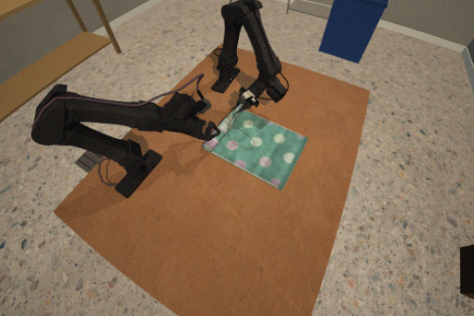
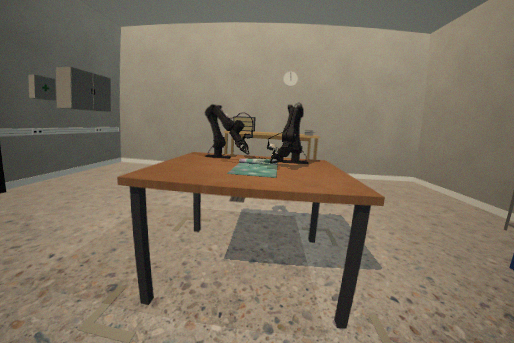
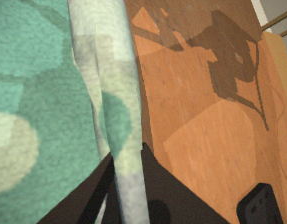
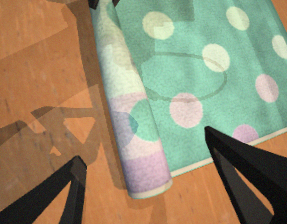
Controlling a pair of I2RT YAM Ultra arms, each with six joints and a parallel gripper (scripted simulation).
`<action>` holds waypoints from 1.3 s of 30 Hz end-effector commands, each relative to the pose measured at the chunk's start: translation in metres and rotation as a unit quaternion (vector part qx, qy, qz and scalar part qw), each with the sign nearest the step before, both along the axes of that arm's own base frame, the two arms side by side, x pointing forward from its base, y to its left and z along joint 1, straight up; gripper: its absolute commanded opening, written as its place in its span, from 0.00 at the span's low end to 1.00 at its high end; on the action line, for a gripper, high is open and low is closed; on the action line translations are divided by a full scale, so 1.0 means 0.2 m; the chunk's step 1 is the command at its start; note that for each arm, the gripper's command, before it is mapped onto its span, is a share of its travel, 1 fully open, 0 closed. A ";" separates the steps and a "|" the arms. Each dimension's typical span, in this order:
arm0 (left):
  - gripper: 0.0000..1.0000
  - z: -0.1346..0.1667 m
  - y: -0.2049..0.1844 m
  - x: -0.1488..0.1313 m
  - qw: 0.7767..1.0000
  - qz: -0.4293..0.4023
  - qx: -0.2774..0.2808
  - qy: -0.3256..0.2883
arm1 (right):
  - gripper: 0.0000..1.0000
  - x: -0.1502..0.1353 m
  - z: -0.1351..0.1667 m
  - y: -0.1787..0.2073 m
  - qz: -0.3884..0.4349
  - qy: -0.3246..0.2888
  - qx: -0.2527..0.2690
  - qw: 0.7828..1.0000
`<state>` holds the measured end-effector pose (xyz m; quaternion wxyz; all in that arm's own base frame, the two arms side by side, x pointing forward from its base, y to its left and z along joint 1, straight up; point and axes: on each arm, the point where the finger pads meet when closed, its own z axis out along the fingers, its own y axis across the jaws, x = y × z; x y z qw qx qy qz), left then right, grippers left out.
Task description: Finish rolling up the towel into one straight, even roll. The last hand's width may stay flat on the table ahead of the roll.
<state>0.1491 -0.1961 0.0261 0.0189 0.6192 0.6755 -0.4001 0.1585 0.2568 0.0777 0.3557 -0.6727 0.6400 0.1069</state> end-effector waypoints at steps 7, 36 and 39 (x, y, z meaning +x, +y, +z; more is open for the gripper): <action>0.18 0.04 0.02 -0.05 0.994 -0.007 0.012 0.111 | 0.98 0.00 -0.01 0.01 0.000 0.000 0.003 1.000; 0.18 -0.02 0.02 -0.05 0.993 -0.007 0.013 0.120 | 0.98 0.00 -0.19 0.01 0.029 0.000 0.003 1.000; 0.18 -0.02 0.02 -0.05 0.993 -0.007 0.013 0.120 | 0.98 0.00 -0.24 0.01 0.029 0.000 0.003 1.000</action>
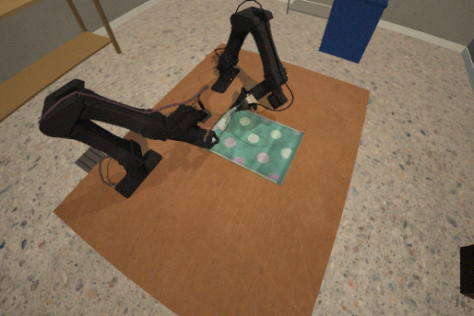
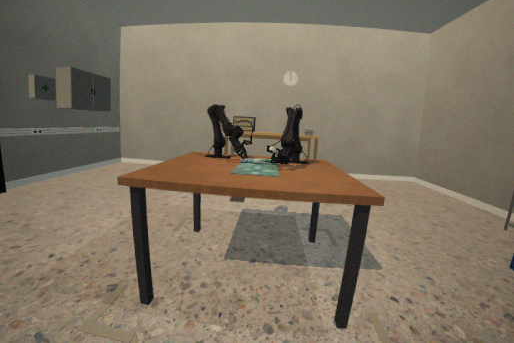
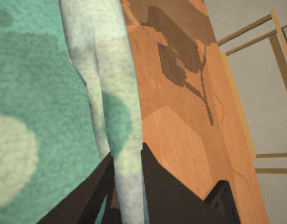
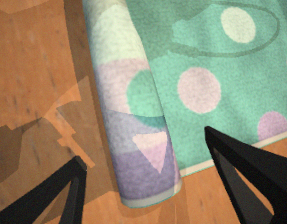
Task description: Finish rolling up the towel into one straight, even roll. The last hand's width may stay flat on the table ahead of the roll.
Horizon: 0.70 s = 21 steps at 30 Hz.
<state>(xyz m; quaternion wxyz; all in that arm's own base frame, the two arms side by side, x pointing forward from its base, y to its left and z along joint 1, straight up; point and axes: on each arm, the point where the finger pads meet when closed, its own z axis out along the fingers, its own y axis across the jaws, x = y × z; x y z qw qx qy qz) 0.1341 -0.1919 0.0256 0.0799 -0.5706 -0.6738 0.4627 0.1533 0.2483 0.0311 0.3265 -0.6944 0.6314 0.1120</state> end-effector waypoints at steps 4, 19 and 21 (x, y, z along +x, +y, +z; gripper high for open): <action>0.18 -0.01 0.00 0.03 1.000 0.002 -0.004 -0.005 | 0.98 0.02 -0.02 0.05 0.005 -0.016 0.027 0.999; 0.18 -0.01 0.00 0.03 1.000 0.002 -0.004 -0.005 | 0.38 0.02 -0.05 0.05 0.005 -0.016 0.027 0.999; 0.18 -0.01 0.00 0.03 1.000 0.002 -0.004 -0.005 | 0.38 0.02 -0.05 0.05 0.005 -0.016 0.027 0.999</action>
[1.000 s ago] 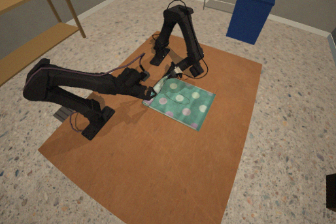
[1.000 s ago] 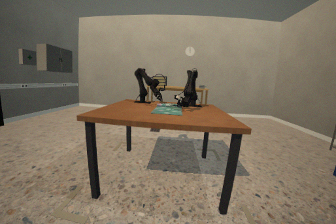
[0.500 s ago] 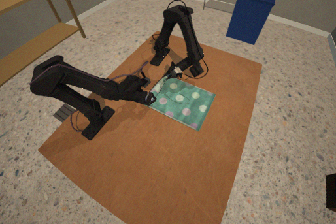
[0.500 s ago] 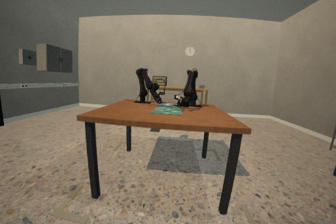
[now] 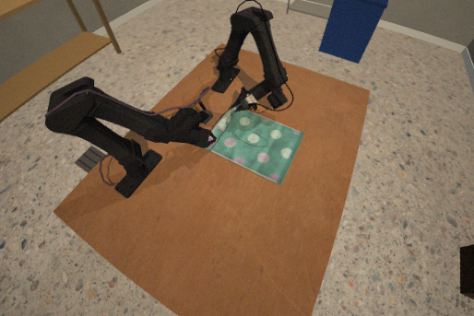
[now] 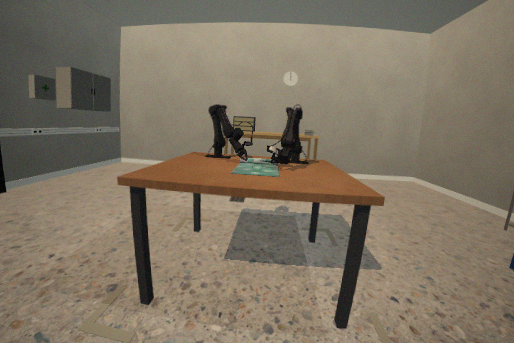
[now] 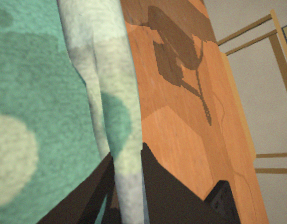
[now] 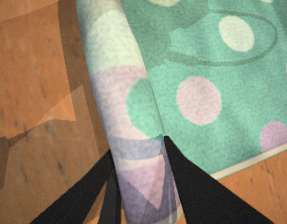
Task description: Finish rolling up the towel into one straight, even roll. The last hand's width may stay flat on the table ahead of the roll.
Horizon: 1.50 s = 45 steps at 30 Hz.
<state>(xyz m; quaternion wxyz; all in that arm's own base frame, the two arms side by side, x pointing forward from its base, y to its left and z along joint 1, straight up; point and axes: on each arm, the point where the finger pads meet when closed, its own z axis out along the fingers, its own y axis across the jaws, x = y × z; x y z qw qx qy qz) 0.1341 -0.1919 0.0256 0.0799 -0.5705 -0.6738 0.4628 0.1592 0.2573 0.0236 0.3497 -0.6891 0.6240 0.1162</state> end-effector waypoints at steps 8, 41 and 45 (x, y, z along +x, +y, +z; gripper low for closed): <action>0.18 -0.01 0.00 0.03 1.000 0.002 -0.004 -0.005 | 0.20 -0.01 -0.01 0.01 0.004 -0.003 0.006 1.000; 0.85 0.13 0.08 0.12 1.000 0.002 -0.004 -0.005 | 0.18 -0.01 -0.01 0.01 0.004 0.031 0.004 1.000; 0.85 0.19 0.14 0.19 1.000 0.002 -0.004 -0.005 | 0.18 -0.01 0.00 0.01 0.004 0.069 0.002 0.998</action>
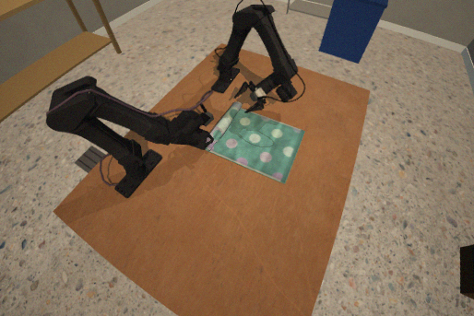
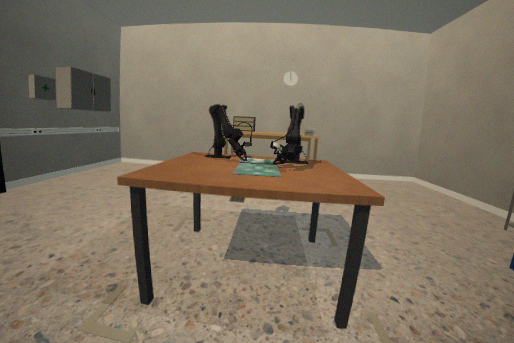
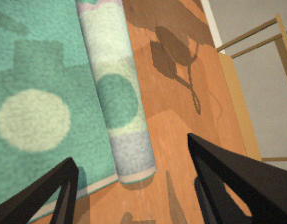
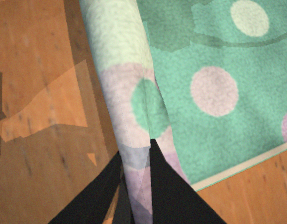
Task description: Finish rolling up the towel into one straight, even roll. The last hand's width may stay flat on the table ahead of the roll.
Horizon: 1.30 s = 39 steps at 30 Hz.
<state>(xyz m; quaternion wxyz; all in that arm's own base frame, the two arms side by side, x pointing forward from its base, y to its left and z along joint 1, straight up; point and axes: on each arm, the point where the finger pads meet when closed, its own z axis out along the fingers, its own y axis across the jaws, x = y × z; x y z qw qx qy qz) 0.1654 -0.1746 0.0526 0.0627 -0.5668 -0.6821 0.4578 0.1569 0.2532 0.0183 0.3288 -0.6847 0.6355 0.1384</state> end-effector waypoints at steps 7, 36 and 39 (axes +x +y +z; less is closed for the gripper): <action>0.85 0.11 0.10 0.09 1.000 -0.013 -0.002 0.008 | 0.18 0.01 0.03 0.03 0.004 0.097 0.000 0.995; 0.95 0.11 -0.05 -0.15 0.880 0.024 -0.050 -0.472 | 0.18 0.01 0.07 0.03 0.002 0.461 -0.019 0.887; 0.96 0.11 -0.06 -0.16 0.865 0.027 -0.052 -0.498 | 0.18 0.01 0.07 0.03 0.002 0.477 -0.019 0.879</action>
